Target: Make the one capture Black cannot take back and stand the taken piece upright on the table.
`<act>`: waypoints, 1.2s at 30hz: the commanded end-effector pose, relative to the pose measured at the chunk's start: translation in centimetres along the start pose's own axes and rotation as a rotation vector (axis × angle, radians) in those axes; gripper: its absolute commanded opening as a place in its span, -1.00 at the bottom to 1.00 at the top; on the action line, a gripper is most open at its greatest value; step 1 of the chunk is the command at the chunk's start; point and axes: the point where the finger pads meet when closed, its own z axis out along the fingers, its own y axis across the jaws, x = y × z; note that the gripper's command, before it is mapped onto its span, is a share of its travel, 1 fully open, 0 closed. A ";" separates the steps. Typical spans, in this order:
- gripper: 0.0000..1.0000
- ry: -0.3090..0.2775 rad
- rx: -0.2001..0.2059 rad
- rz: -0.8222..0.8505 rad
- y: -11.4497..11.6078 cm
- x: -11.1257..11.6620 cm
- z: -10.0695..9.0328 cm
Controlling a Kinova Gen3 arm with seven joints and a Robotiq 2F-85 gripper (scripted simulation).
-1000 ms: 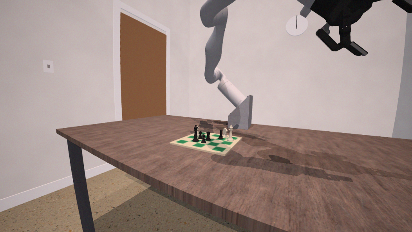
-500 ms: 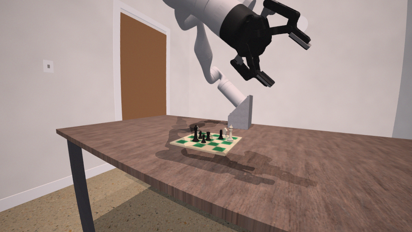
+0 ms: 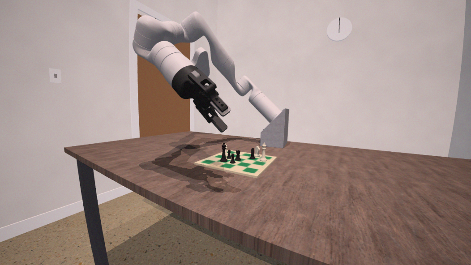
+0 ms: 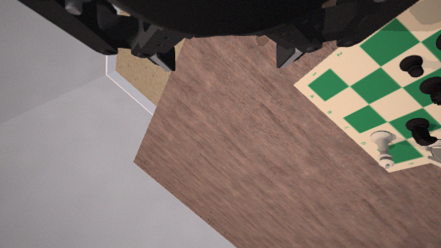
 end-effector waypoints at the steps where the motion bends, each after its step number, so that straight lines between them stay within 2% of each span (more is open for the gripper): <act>1: 1.00 -0.011 -0.021 0.082 -3.6 -3.3 -3.2; 4: 1.00 -0.011 -0.021 0.082 -3.6 -3.3 -3.2; 6: 1.00 -0.011 -0.020 0.193 -9.3 -6.0 -5.6; 8: 1.00 -0.011 -0.020 0.193 -9.4 -6.1 -5.6; 9: 1.00 -0.011 -0.021 0.246 -12.3 -7.2 -6.8; 10: 1.00 -0.011 -0.021 0.246 -12.3 -7.2 -6.8; 11: 1.00 -0.009 -0.022 0.297 -15.0 -8.0 -7.8; 12: 1.00 -0.009 -0.022 0.297 -15.0 -8.0 -7.8; 13: 1.00 -0.007 -0.024 0.346 -17.6 -8.5 -8.7; 14: 1.00 -0.007 -0.024 0.346 -17.6 -8.5 -8.7; 15: 1.00 -0.004 -0.027 0.392 -20.1 -8.9 -9.6; 24: 1.00 -0.004 -0.027 0.392 -20.1 -8.9 -9.6; 25: 1.00 -0.002 -0.029 0.436 -22.4 -9.2 -10.3; 32: 1.00 -0.002 -0.029 0.436 -22.4 -9.2 -10.3; 33: 1.00 0.001 -0.032 0.476 -24.5 -9.3 -11.0; 36: 1.00 0.001 -0.032 0.476 -24.5 -9.3 -11.0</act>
